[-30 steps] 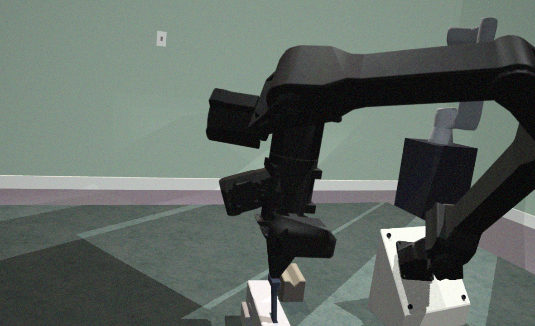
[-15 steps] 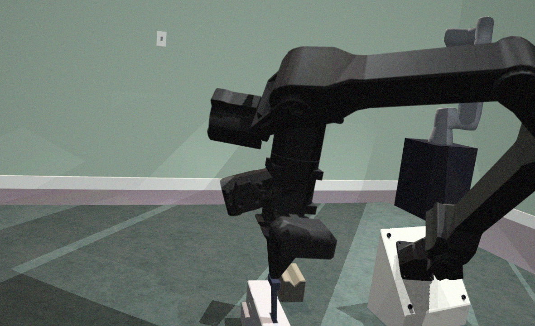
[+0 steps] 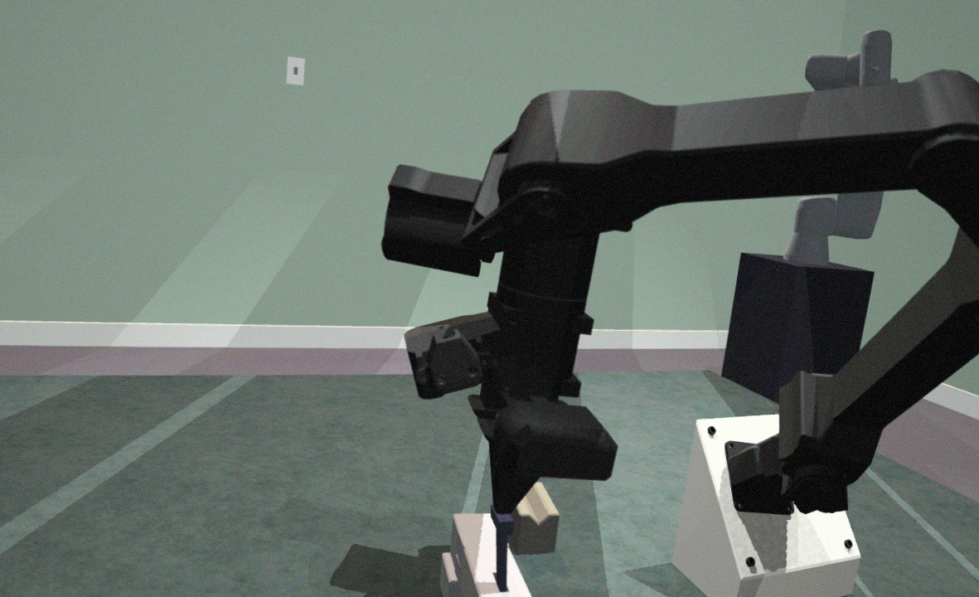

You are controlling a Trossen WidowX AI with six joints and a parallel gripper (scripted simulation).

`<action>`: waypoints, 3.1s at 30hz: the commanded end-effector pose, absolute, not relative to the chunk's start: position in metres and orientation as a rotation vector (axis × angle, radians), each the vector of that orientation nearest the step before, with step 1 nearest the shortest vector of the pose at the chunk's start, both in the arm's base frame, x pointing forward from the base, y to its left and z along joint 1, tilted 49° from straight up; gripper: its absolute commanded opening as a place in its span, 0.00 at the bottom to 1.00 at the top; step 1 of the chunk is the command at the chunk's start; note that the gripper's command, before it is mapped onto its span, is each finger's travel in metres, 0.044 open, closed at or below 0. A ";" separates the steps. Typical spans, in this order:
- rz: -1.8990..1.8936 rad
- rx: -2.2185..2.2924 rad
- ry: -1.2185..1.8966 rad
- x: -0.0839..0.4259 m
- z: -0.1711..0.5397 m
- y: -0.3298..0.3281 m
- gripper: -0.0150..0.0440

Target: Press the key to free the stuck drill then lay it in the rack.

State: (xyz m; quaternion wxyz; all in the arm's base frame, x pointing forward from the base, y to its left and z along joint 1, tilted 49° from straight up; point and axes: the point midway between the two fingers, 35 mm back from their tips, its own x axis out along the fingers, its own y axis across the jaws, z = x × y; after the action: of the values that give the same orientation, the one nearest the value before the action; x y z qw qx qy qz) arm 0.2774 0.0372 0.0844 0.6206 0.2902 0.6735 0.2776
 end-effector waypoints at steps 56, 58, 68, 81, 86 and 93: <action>1.585 -0.503 0.647 0.261 -0.073 -0.014 1.00; 1.586 -0.506 0.643 0.261 -0.073 -0.014 1.00; 1.586 -0.506 0.643 0.261 -0.073 -0.014 1.00; 1.586 -0.507 0.644 0.261 -0.074 -0.013 1.00; 1.586 -0.507 0.644 0.261 -0.077 -0.006 1.00; 1.585 -0.507 0.645 0.260 -0.082 0.004 1.00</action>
State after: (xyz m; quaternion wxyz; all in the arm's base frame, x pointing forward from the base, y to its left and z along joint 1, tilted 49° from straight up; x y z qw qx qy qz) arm 0.2610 -0.0019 -0.0800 0.6257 -0.2246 0.2812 0.6921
